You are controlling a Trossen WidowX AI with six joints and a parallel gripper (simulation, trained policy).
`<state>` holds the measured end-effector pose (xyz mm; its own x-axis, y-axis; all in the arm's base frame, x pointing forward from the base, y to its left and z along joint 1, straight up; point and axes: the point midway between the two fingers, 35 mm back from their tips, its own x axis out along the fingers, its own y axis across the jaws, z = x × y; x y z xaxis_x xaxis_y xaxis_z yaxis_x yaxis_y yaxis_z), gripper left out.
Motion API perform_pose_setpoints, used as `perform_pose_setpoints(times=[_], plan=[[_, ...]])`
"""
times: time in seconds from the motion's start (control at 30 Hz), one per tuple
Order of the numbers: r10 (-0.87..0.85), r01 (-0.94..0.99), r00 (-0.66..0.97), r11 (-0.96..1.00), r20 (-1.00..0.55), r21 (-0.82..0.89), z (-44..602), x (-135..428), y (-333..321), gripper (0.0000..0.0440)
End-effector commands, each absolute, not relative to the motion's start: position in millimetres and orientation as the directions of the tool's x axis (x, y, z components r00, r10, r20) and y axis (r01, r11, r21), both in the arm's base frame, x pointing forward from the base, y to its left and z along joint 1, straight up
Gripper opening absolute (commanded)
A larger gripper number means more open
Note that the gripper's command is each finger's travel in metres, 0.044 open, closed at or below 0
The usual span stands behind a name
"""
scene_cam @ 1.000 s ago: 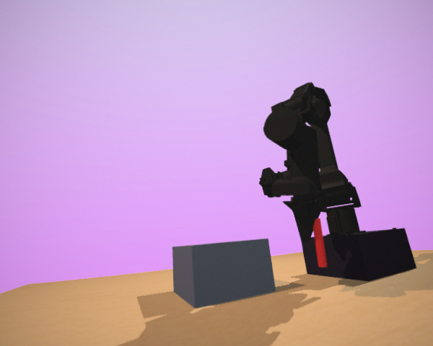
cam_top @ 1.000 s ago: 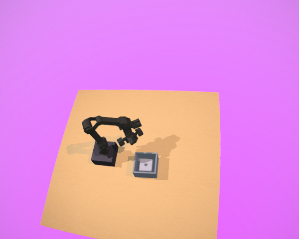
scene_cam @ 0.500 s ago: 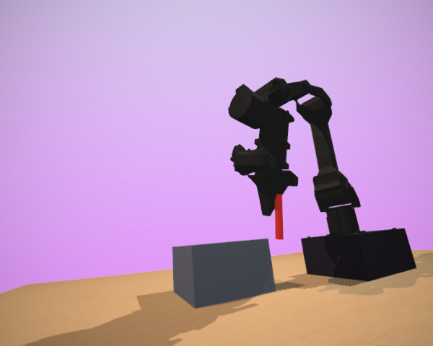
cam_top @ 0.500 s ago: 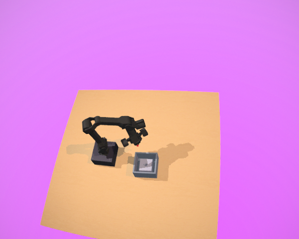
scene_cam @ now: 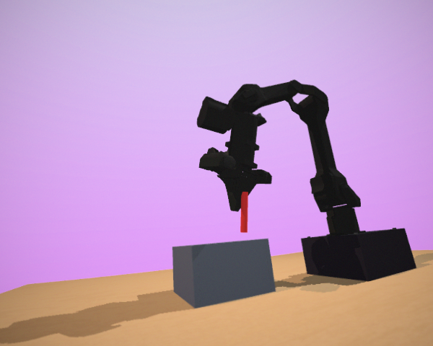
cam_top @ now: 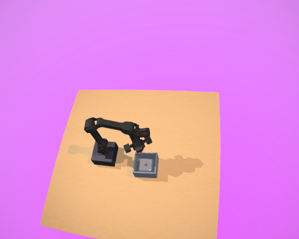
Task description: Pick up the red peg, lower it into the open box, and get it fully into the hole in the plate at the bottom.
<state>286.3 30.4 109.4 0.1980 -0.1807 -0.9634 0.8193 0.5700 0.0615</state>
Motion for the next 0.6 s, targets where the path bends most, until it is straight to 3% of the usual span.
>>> perform_pose_setpoints(times=[0.0,0.57], plan=[[-0.179,0.829,0.205,0.554,-0.962,0.074,112,296,20,0.0000],[-0.163,0.889,0.160,0.453,-0.974,0.070,89,327,-33,0.0002]])
